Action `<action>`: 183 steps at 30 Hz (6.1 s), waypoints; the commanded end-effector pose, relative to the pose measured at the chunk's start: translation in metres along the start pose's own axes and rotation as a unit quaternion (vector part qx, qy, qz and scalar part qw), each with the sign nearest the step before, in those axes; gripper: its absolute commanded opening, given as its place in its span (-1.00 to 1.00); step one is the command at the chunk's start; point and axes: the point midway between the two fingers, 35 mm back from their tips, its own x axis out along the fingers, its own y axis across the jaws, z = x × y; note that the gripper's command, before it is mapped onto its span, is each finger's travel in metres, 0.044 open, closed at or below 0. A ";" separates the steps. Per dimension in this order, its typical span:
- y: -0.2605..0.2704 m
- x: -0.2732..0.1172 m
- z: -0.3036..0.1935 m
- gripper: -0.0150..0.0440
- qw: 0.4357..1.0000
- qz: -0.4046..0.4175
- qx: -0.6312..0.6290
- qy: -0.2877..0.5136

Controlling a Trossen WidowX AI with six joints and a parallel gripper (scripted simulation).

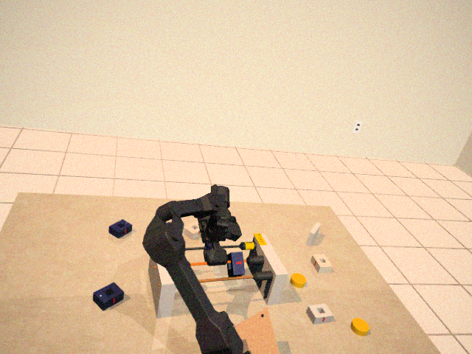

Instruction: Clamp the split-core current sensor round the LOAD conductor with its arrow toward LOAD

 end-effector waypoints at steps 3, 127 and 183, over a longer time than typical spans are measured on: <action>-0.001 0.003 0.000 -0.49 1.000 0.000 0.000 0.000; 0.001 0.001 -0.001 0.36 1.000 -0.009 -0.002 0.002; 0.000 -0.001 -0.002 -0.49 1.000 -0.017 0.002 0.004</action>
